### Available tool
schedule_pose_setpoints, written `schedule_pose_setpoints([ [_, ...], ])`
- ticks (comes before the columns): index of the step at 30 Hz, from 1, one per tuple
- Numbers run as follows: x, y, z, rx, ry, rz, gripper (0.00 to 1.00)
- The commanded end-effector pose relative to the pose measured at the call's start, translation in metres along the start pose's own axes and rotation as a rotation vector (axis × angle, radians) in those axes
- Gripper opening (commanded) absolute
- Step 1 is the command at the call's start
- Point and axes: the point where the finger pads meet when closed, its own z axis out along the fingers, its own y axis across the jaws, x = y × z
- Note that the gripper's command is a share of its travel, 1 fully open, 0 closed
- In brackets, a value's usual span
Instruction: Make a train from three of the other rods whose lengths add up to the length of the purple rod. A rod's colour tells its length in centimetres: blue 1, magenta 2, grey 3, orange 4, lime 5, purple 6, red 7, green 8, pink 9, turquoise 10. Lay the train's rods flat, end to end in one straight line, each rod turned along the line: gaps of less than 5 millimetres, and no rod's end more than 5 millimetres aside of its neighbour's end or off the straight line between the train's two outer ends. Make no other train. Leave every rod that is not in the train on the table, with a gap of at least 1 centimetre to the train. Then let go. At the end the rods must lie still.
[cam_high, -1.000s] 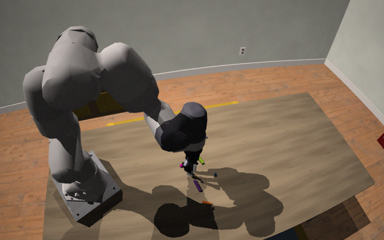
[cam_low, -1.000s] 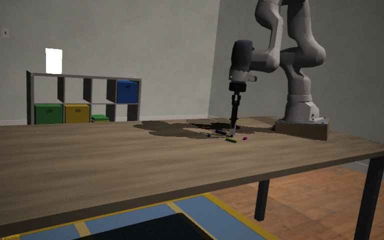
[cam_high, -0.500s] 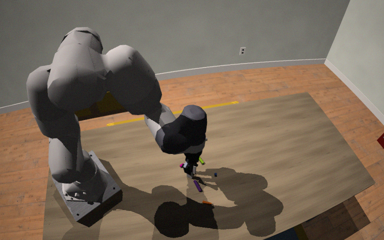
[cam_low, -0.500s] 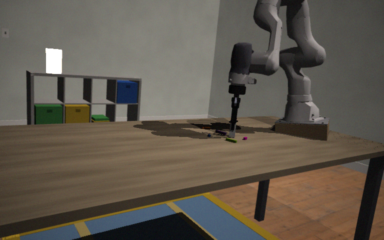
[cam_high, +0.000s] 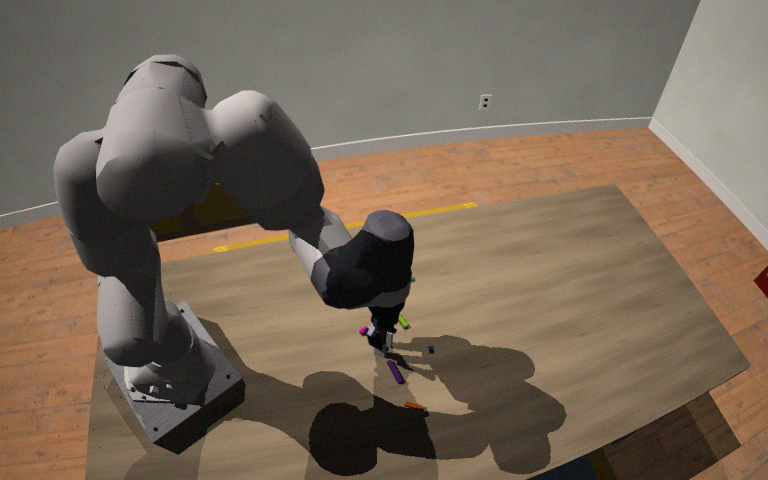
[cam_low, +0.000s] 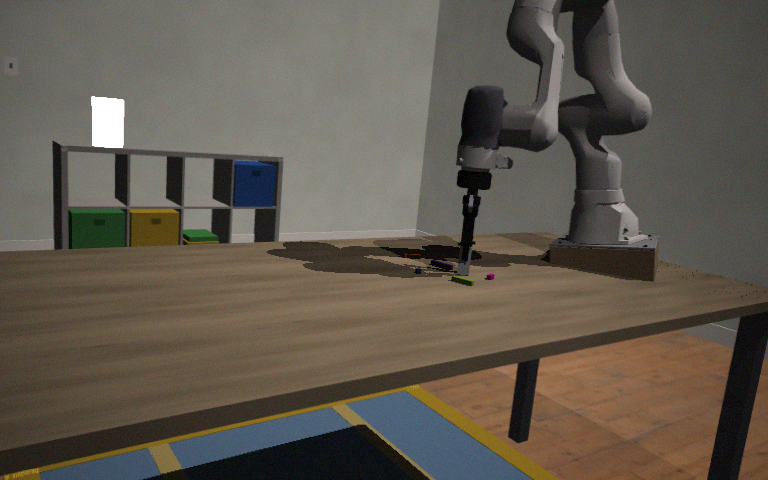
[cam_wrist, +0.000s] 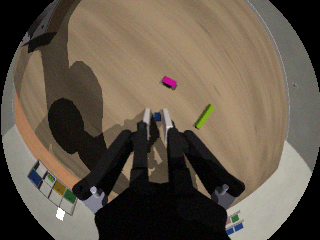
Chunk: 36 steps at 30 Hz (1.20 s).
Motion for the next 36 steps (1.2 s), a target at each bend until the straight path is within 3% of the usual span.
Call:
schedule_pose_setpoints([
  [1, -0.0013, 0.0006, 0.0003, -0.001, -0.003, 0.005, 0.15],
  [23, -0.0013, 0.0006, 0.0003, -0.001, -0.003, 0.005, 0.15],
  [24, -0.0013, 0.0006, 0.0003, -0.001, -0.003, 0.005, 0.03],
  [36, -0.0013, 0.0006, 0.0003, -0.001, -0.003, 0.005, 0.03],
])
